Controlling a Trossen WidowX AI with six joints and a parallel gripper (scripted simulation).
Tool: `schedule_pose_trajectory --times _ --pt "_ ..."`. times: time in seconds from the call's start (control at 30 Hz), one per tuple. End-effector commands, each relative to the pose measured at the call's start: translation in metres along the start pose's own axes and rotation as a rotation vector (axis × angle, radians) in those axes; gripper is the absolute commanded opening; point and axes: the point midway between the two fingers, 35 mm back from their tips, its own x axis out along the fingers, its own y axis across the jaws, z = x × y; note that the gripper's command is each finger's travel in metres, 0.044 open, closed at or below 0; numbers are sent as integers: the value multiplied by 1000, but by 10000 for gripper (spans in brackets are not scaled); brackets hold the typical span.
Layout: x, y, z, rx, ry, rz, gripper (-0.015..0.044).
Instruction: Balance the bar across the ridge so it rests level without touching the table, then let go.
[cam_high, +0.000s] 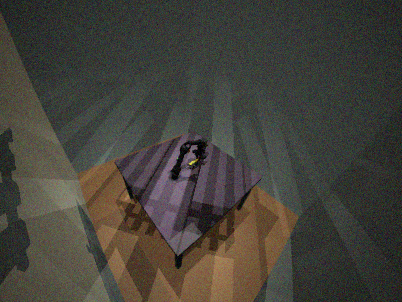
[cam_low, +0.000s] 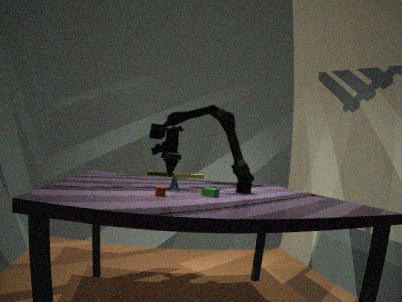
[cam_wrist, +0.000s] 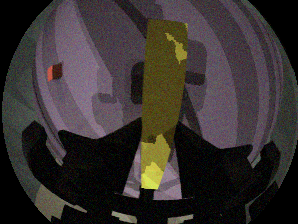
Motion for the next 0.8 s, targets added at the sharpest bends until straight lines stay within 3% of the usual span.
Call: schedule_pose_trajectory --times 0.0,0.77 --pt "-1 0 1 -3 -4 2 0" --pt "0 0 0 0 0 0 0"
